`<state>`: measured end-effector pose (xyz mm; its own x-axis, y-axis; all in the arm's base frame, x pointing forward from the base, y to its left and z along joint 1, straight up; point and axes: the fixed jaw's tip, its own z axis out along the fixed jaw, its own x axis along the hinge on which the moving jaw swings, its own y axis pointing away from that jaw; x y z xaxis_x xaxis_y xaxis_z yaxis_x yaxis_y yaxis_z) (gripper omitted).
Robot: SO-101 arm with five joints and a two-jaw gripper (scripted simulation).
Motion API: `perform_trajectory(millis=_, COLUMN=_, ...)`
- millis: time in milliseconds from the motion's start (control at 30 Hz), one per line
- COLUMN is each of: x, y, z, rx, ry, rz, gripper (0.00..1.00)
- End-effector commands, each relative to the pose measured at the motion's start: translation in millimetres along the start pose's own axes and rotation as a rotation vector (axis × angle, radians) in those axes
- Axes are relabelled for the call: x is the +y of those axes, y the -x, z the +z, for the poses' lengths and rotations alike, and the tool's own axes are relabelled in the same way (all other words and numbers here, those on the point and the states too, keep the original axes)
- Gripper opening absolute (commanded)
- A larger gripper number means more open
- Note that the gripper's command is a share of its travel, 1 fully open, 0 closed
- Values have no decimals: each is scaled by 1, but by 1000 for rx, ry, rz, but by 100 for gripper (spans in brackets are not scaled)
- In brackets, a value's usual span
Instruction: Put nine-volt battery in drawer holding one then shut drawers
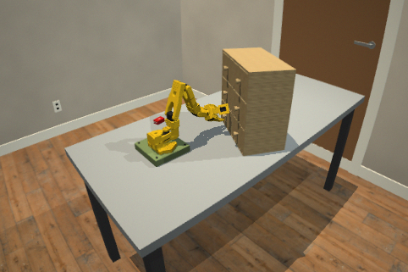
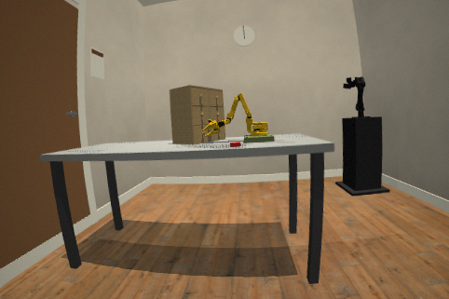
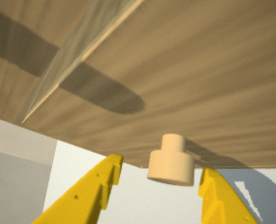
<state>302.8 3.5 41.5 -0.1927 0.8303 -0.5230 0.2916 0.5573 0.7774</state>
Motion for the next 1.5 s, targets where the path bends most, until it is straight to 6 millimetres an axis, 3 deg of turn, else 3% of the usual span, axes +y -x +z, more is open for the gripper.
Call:
perform_trajectory(millis=0, x=-3, y=2, z=1, rx=-10, ry=-4, rz=11, gripper=21)
perform_trajectory(millis=1467, x=-7, y=4, z=3, rx=-19, ry=-9, rz=15, gripper=19)
